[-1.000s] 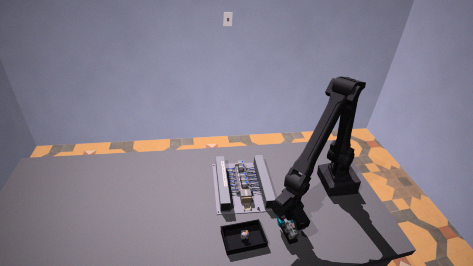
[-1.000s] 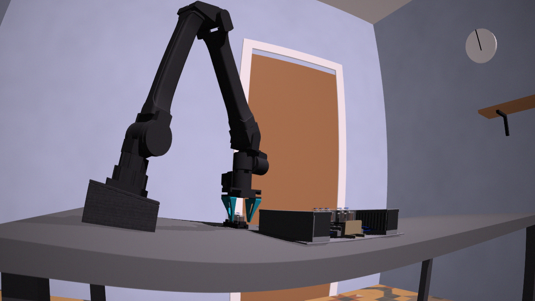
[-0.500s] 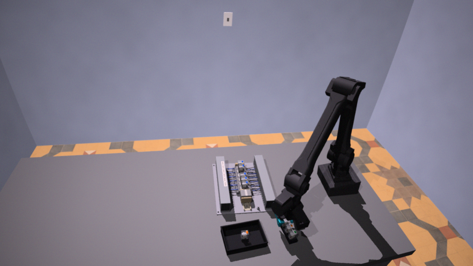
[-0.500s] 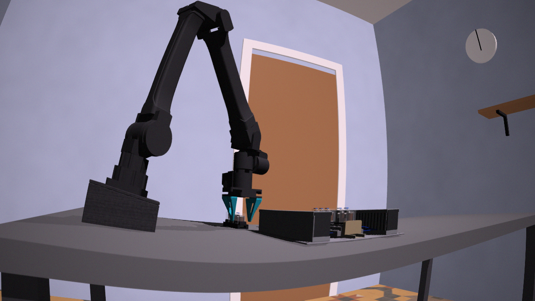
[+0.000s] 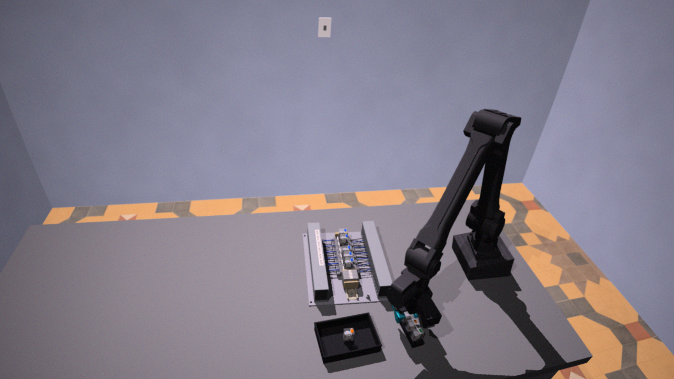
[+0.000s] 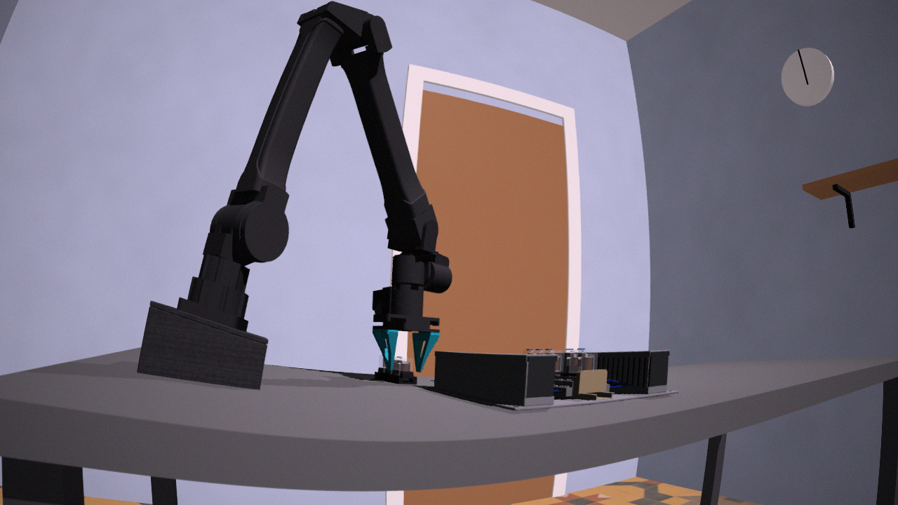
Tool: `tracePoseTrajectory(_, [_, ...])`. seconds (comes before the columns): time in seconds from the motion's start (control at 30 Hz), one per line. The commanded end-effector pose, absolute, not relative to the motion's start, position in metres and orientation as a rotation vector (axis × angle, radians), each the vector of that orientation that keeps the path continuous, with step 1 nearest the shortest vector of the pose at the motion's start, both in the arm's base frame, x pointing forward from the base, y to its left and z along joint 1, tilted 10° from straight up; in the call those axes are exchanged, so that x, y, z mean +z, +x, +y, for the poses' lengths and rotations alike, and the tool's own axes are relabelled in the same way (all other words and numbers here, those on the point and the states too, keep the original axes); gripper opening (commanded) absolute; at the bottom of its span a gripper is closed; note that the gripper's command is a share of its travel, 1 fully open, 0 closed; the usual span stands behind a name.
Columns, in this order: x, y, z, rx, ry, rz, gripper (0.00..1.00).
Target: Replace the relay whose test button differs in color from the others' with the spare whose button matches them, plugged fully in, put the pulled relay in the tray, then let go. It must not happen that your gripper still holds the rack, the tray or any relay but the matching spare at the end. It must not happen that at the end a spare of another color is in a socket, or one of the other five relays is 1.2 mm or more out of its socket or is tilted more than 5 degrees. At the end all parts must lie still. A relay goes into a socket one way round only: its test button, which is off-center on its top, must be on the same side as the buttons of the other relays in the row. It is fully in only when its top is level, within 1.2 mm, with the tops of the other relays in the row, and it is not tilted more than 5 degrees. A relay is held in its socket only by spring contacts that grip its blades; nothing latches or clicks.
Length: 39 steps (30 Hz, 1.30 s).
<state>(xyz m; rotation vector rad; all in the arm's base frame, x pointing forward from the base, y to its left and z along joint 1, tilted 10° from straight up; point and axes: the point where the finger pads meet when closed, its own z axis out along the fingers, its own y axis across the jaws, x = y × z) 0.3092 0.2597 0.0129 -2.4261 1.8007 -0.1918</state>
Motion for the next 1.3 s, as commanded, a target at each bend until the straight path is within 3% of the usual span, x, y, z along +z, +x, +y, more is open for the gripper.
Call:
tracePoseTrajectory(0.0, [0.0148,0.3124,0.2624,-0.184,-2.424,1.800,0.59])
tracePoseTrajectory(0.2, [0.0147,0.3123,0.2623,-0.184,-2.424,1.800,0.59])
tracePoseTrajectory(0.23, [0.0147,0.3123,0.2623,-0.184,-2.425,1.800,0.00])
tracePoseTrajectory(1.27, [0.0150,0.3124,0.2622,-0.185,-2.424,1.800,0.00])
